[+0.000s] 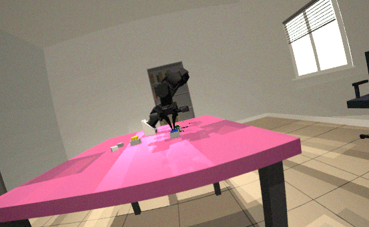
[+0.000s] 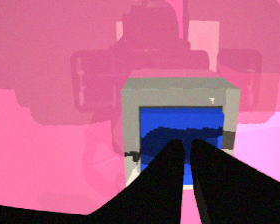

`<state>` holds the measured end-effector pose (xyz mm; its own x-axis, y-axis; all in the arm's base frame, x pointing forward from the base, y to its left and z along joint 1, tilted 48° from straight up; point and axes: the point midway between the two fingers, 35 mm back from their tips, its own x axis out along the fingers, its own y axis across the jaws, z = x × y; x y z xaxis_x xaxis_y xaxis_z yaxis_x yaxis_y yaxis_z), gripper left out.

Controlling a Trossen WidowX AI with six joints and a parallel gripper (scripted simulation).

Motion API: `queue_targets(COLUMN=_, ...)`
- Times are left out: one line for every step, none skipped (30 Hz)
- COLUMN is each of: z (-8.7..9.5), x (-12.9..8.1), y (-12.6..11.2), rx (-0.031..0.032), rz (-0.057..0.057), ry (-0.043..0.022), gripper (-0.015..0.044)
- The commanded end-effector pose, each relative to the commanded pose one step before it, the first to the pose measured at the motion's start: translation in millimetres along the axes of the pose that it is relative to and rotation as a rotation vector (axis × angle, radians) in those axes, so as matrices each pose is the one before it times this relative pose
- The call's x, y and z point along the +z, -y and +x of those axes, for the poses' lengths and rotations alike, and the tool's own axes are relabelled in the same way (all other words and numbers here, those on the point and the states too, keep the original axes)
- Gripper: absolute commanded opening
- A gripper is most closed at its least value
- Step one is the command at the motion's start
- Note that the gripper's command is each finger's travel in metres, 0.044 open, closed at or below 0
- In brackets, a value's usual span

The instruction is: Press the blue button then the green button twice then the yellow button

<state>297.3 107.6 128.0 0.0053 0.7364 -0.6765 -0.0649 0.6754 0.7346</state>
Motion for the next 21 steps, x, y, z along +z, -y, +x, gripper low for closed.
queue_targets(z=1.48, x=-0.75, y=-1.52, rx=0.00606, rz=0.0005, ry=-0.00358, gripper=0.002)
queue_targets(z=0.0, x=0.0, y=0.0, rx=0.0, rz=0.0, ry=0.0, gripper=0.002)
queue_targets(z=0.0, x=0.0, y=0.0, rx=0.0, rz=0.0, ry=0.0, gripper=0.002)
queue_targets(z=0.0, x=0.0, y=0.0, rx=0.0, rz=0.0, ry=0.0, gripper=0.002)
queue_targets(z=0.0, x=0.0, y=0.0, rx=0.0, rz=0.0, ry=0.0, gripper=0.002)
queue_targets(z=0.0, x=0.0, y=0.0, rx=0.0, rz=0.0, ry=0.0, gripper=0.002)
queue_targets(z=0.0, x=0.0, y=0.0, rx=0.0, rz=0.0, ry=0.0, gripper=0.002)
queue_targets(z=0.0, x=0.0, y=0.0, rx=0.0, rz=0.0, ry=0.0, gripper=0.002)
queue_targets(z=0.0, x=0.0, y=0.0, rx=0.0, rz=0.0, ry=0.0, gripper=0.002)
queue_targets(z=0.0, x=0.0, y=0.0, rx=0.0, rz=0.0, ry=0.0, gripper=0.002)
queue_targets(z=-3.68, x=0.55, y=1.53, rx=-0.00556, rz=0.0001, ry=0.00243, gripper=0.002)
queue_targets(z=-7.52, x=0.17, y=-0.12, rx=0.0005, rz=0.0001, ry=-0.00084, gripper=0.002)
queue_targets(z=-11.36, x=-0.13, y=-0.4, rx=0.00154, rz=0.0002, ry=-0.00118, gripper=0.002)
queue_targets(z=-7.61, x=-0.34, y=-0.42, rx=0.00155, rz=0.0001, ry=-0.00071, gripper=0.002)
queue_targets(z=-2.54, x=-0.16, y=-0.17, rx=0.00061, rz=0.0, ry=-0.00022, gripper=0.002)
queue_targets(z=0.0, x=0.0, y=0.0, rx=0.0, rz=0.0, ry=0.0, gripper=0.002)
queue_targets(z=0.0, x=0.0, y=0.0, rx=0.0, rz=0.0, ry=0.0, gripper=0.002)
queue_targets(z=-1.96, x=0.22, y=0.1, rx=-0.00046, rz=0.0001, ry=0.00002, gripper=0.002)
queue_targets(z=-5.89, x=0.58, y=0.27, rx=-0.00122, rz=0.0002, ry=0.00003, gripper=0.002)
queue_targets(z=-9.86, x=0.66, y=0.36, rx=-0.00152, rz=0.0003, ry=-0.00007, gripper=0.002)
queue_targets(z=-12.78, x=0.31, y=0.29, rx=-0.001, rz=0.0003, ry=-0.00027, gripper=0.002)
